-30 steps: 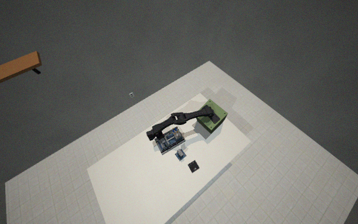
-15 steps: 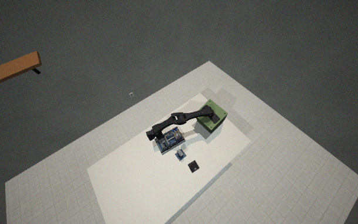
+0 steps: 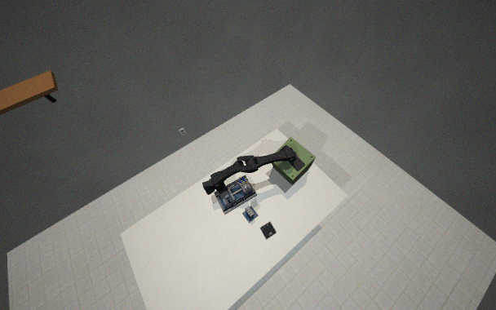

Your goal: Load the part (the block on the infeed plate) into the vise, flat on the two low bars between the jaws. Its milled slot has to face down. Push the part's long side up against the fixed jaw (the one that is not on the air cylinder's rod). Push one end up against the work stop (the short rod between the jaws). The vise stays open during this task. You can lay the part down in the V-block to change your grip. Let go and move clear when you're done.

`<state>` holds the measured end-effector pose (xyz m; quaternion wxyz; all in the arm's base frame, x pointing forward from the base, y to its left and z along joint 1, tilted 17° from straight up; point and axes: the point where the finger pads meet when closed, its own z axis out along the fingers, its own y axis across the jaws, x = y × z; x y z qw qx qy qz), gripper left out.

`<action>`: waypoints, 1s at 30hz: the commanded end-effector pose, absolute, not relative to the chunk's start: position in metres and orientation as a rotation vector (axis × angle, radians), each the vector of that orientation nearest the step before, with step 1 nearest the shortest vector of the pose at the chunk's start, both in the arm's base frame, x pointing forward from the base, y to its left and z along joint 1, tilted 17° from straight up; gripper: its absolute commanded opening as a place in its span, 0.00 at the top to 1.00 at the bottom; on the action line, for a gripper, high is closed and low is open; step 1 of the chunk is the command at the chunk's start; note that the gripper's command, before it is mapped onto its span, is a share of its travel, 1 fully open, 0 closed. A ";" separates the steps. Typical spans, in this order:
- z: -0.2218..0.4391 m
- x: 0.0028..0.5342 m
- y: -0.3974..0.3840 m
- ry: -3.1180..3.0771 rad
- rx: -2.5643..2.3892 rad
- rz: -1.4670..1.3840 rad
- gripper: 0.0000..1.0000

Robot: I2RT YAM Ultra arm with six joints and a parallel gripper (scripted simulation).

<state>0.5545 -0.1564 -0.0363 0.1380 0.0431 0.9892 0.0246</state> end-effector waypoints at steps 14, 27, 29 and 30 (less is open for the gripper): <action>-0.020 0.561 -0.162 2.829 0.132 0.056 1.00; -0.021 0.564 -0.162 2.818 0.130 0.051 1.00; -0.026 0.564 -0.162 2.824 0.131 0.054 1.00; -0.026 0.565 -0.162 2.823 0.130 0.053 1.00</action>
